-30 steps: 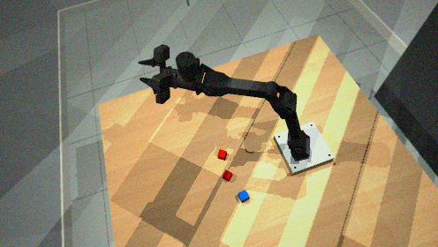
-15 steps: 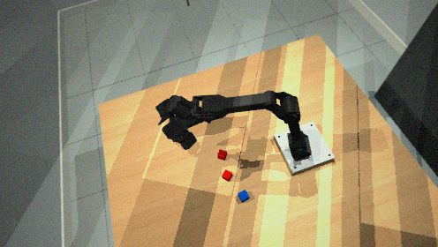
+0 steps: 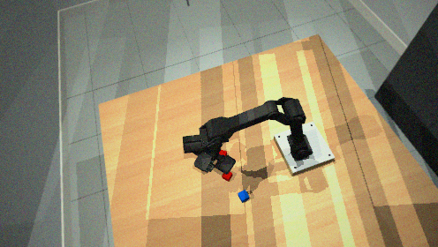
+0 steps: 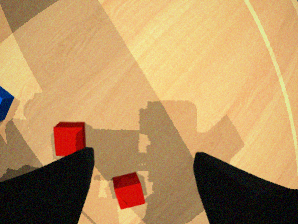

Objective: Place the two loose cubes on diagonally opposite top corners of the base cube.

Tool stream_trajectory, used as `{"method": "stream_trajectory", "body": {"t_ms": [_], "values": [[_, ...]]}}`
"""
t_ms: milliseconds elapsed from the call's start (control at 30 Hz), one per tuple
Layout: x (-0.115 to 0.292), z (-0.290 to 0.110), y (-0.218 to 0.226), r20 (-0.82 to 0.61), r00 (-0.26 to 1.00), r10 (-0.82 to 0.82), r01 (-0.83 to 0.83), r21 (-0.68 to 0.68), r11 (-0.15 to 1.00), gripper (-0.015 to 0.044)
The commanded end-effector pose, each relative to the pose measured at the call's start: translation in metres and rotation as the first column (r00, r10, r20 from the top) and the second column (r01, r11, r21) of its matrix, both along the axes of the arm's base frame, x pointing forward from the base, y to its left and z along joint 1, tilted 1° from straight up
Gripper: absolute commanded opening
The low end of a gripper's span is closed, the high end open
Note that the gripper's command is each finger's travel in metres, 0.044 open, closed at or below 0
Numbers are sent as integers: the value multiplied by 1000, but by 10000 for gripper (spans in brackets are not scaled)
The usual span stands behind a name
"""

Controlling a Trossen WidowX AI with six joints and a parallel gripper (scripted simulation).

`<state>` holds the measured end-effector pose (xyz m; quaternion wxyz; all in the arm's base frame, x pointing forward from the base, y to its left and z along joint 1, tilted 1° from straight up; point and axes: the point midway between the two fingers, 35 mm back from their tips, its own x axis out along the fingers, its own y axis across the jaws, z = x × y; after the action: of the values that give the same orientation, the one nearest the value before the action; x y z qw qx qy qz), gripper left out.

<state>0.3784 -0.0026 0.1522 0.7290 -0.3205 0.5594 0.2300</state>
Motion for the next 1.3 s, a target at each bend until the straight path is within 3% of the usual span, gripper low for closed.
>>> {"method": "stream_trajectory", "body": {"t_ms": [0,367,633,1267], "values": [[-44,-21,19,-191,981,17,-14,16,1000,265],[-52,-25,22,-225,974,21,-17,17,1000,265],[-50,-84,22,-225,974,21,-17,17,1000,265],[-49,-107,22,-225,974,21,-17,17,1000,265]]}}
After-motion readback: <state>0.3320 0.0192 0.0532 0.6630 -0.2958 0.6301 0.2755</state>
